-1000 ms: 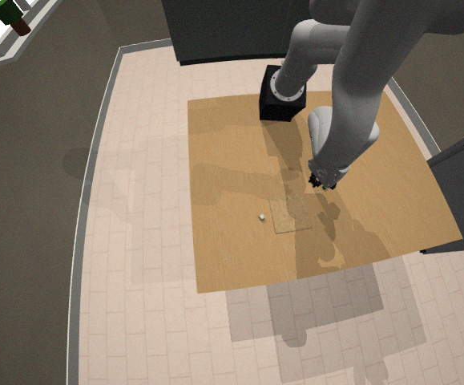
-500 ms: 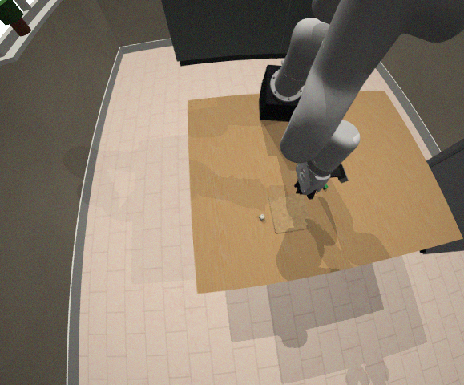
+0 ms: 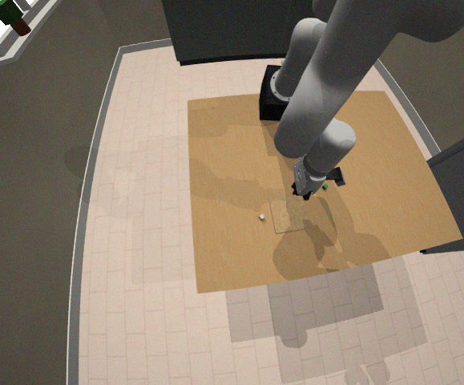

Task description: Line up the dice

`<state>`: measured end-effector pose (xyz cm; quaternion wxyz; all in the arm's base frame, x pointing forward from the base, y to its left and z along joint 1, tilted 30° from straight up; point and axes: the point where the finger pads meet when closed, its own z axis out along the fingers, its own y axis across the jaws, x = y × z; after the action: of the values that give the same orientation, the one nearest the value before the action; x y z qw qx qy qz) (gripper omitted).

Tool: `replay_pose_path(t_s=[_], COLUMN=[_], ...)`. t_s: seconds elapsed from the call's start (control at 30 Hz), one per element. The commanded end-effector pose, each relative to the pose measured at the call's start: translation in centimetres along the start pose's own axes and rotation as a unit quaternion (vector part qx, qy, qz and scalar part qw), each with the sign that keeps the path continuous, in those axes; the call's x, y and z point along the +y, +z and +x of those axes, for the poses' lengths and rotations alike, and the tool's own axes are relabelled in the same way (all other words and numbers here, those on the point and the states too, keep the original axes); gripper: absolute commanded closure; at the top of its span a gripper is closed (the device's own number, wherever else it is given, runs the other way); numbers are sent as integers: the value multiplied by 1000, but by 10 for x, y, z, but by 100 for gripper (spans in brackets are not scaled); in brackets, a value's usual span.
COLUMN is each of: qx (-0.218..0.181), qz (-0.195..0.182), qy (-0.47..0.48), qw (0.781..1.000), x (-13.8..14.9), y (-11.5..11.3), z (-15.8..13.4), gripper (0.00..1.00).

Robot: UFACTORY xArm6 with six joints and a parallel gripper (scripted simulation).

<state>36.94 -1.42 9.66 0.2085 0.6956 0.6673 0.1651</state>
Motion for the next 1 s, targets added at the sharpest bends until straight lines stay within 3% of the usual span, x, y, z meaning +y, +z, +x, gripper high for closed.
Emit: replay_pose_path(t_s=[0.0,0.97], qx=[2,3], qz=[5,5], qy=[0,0], qw=[1000,1000], x=[1,2], y=[-1,7], z=[0,1], gripper=[89,89])
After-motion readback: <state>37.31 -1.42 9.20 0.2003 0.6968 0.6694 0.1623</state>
